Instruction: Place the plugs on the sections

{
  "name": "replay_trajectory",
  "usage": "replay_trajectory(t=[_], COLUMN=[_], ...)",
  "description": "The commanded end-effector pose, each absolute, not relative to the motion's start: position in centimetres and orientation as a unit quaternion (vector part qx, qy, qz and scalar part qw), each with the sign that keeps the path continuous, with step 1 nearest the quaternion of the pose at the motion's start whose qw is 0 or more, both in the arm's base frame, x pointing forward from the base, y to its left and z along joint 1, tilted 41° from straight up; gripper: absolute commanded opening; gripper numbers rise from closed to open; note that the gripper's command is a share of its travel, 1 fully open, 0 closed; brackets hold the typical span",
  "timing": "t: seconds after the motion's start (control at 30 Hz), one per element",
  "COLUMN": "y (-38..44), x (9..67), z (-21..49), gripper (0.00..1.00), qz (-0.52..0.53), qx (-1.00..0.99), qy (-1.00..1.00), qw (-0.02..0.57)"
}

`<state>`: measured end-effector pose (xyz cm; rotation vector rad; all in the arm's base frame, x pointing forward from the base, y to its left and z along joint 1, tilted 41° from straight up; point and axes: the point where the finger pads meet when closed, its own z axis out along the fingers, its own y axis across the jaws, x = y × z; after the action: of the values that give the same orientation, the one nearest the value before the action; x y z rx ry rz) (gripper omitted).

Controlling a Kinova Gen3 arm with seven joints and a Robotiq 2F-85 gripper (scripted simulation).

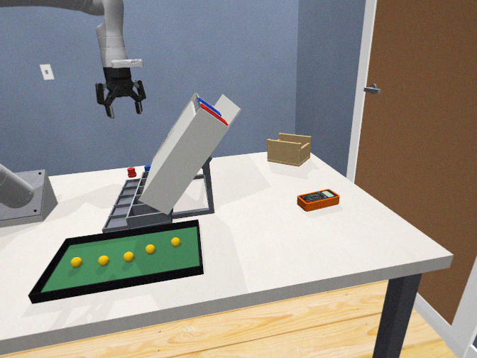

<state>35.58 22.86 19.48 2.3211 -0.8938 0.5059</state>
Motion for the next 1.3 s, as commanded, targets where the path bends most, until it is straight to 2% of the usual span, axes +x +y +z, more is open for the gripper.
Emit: replay_trajectory(t=[0.0, 0.13, 0.17, 0.4, 1.27], y=[23.45, 23.45, 23.09, 23.09, 22.73], x=[35.31, 35.31, 35.48, 35.48, 35.65], z=[19.44, 19.44, 19.53, 19.53, 19.6], gripper=[1.0, 1.0, 1.0, 1.0, 1.0], qz=[0.202, 0.202, 0.238, 0.265, 0.277], qx=[0.867, 0.867, 0.811, 0.756, 0.727], qy=[-0.356, -0.356, -0.471, -0.555, -0.592], qw=[0.284, 0.284, 0.254, 0.224, 0.208])
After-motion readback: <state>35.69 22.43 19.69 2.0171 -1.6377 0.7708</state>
